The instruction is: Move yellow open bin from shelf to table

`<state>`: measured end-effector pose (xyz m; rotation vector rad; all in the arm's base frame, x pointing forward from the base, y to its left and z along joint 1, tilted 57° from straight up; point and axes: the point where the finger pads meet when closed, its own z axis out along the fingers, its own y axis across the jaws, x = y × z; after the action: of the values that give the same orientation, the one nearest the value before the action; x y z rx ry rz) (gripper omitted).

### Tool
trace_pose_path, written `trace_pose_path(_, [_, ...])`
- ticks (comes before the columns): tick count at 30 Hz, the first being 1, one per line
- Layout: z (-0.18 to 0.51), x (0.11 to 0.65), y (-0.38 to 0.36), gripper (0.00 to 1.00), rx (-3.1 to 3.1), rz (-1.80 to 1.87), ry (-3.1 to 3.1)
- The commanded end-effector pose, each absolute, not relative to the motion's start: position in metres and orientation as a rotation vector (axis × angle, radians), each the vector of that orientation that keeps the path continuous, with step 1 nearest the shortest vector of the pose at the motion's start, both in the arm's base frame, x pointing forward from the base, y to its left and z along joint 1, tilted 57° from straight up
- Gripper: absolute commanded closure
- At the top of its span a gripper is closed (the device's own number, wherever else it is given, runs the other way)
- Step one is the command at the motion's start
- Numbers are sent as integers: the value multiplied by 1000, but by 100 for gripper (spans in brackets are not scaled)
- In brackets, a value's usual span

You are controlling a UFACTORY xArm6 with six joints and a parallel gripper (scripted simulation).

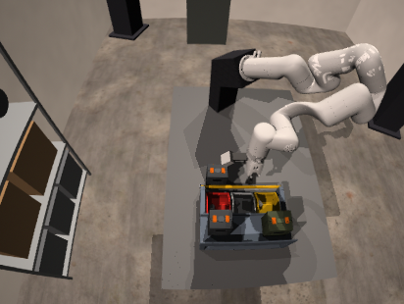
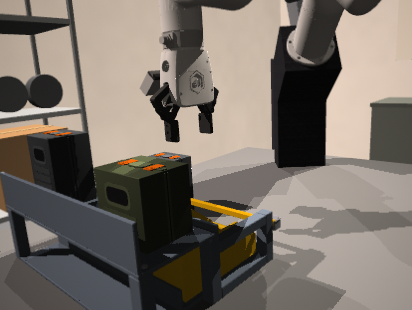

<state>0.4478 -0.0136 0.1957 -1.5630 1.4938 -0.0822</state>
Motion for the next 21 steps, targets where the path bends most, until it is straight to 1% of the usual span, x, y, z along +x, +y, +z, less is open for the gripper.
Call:
trace_pose_path(1, [189, 462, -8, 0, -1557, -95, 1492])
trace_pose_path(9, [189, 462, -8, 0, -1557, -95, 1492])
trace_pose_path(14, [165, 490, 16, 0, -1557, -95, 1492])
trace_pose_path(21, [165, 490, 16, 0, -1557, -95, 1492])
